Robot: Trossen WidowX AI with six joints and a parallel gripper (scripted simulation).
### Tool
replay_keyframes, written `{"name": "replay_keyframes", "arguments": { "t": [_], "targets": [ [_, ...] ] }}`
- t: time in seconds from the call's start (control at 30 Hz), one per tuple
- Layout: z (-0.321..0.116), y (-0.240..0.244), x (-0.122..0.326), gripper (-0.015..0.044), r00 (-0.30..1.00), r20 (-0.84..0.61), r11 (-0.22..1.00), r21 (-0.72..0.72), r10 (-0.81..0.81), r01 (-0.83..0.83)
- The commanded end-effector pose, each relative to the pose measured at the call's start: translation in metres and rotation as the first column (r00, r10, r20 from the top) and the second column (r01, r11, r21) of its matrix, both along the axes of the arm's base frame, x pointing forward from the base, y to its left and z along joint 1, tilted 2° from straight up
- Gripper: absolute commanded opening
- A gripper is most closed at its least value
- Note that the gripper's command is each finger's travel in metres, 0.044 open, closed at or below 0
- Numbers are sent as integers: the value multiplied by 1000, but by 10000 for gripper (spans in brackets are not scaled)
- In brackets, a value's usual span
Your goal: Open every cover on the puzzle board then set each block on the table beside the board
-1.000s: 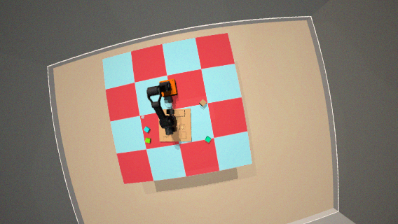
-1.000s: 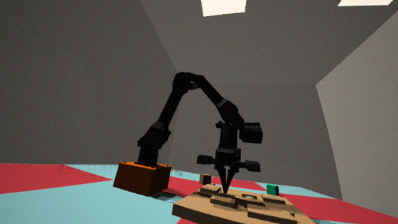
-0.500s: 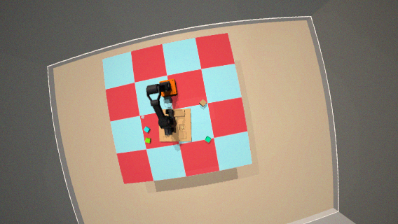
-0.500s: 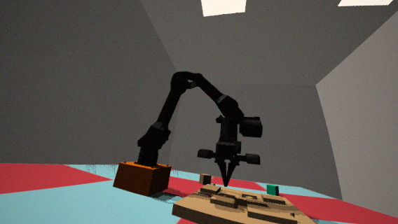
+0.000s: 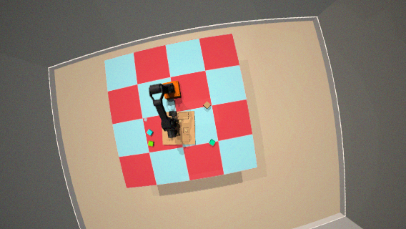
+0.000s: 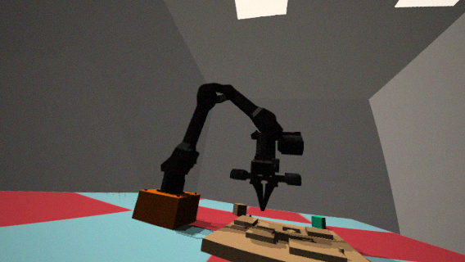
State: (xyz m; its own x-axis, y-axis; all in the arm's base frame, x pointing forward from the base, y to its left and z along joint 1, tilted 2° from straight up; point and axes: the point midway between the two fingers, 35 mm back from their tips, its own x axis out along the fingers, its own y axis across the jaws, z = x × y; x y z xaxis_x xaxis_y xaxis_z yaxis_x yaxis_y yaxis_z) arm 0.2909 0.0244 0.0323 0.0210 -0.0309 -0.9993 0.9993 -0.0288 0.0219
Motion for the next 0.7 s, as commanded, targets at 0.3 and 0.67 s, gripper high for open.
{"name": "replay_keyframes", "arguments": {
  "t": [0.3, 0.67],
  "targets": [
    [7, 31, -62, 0, 1000, -8, 1000, -1, 3, -3],
    [7, 39, -89, 0, 1000, -8, 1000, -1, 4, -4]
  ]
}}
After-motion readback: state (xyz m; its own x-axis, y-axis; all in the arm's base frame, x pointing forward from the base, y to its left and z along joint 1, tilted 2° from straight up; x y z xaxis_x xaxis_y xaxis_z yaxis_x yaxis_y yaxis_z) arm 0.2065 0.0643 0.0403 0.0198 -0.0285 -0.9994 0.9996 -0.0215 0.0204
